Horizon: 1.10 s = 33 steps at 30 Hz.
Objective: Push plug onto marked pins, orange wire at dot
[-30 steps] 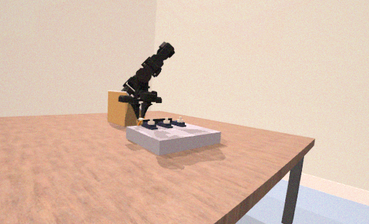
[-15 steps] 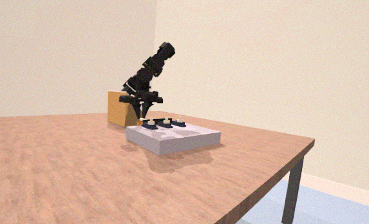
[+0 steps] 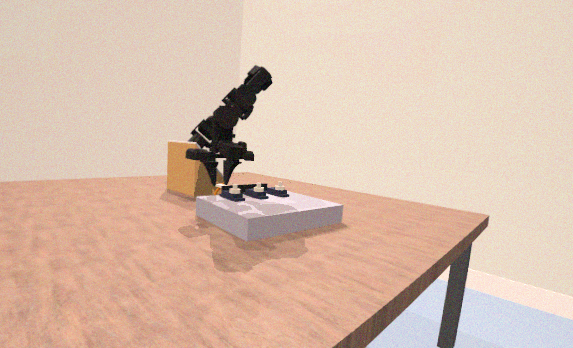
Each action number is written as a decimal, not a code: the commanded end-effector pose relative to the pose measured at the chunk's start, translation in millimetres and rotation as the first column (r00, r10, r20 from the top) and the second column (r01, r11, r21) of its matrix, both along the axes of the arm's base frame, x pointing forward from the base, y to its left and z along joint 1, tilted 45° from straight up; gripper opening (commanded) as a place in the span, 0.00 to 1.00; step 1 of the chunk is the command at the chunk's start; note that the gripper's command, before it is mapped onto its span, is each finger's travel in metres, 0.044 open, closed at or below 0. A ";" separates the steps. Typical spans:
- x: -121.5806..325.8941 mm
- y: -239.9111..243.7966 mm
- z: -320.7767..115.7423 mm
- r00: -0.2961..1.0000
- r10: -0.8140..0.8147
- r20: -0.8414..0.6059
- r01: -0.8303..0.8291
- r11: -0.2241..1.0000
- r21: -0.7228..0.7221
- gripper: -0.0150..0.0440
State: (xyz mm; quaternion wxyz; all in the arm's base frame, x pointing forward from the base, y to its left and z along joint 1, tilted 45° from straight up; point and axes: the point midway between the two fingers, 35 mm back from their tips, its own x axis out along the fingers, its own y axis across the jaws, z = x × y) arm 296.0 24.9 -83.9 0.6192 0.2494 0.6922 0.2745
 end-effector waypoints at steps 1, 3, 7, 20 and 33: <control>1.7 -4.6 5.4 1.000 -0.006 0.000 0.006 1.000 0.004 0.70; 4.0 -15.1 15.7 1.000 -0.006 0.000 0.006 1.000 0.002 0.79; 6.7 -40.6 42.7 1.000 -0.005 0.000 0.005 1.000 0.002 0.97; 6.7 -41.2 43.3 1.000 -0.005 0.000 0.005 1.000 0.002 1.00; 6.7 -41.2 43.3 1.000 -0.005 0.000 0.005 1.000 0.002 1.00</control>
